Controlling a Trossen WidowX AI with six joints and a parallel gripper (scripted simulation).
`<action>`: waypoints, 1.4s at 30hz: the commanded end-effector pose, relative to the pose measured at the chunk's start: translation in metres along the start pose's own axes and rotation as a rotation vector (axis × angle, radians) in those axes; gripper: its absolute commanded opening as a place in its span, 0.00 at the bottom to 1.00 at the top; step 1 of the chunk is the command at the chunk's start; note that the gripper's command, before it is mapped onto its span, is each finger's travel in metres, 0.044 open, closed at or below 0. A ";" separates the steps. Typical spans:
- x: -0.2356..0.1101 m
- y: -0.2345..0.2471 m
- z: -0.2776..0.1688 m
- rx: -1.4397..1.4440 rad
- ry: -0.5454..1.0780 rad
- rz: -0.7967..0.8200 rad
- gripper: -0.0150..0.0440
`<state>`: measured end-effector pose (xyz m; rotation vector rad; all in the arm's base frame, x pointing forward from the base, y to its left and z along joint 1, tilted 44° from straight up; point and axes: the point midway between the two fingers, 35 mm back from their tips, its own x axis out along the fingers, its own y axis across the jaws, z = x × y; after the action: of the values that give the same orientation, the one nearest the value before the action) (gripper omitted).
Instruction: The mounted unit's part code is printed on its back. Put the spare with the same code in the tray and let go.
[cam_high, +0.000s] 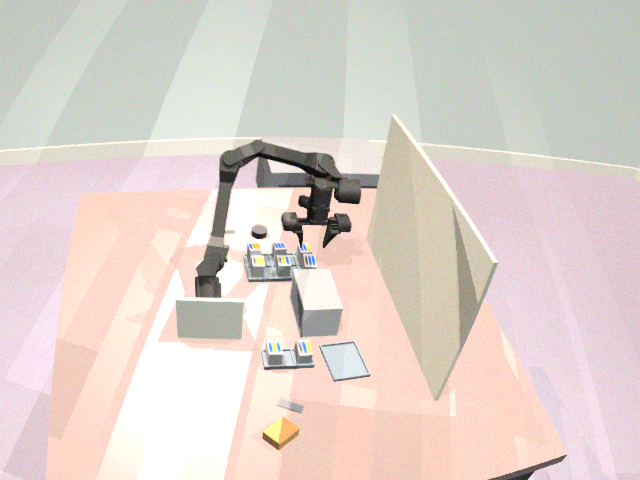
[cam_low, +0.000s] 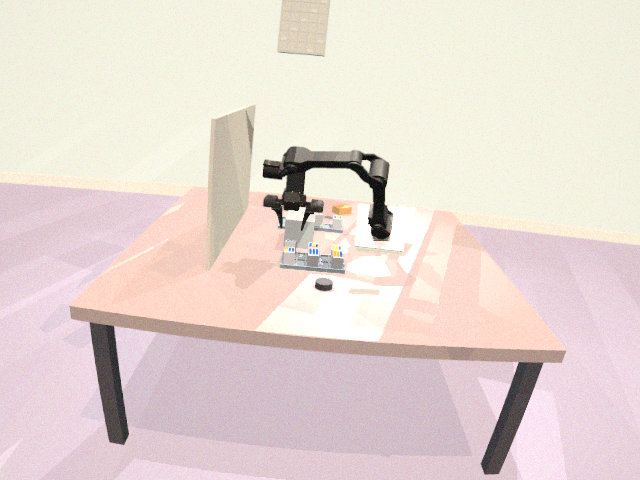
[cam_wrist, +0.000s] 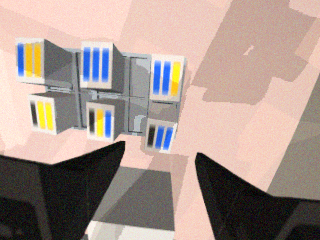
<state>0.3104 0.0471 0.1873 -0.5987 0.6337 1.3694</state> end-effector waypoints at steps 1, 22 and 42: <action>0.003 0.002 0.001 0.002 -0.004 -0.003 0.76; 0.034 -0.001 0.000 0.001 -0.002 -0.003 0.76; 0.067 -0.001 -0.001 0.001 -0.005 -0.004 0.76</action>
<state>0.3194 0.0882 0.1446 -0.6038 0.6230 1.3610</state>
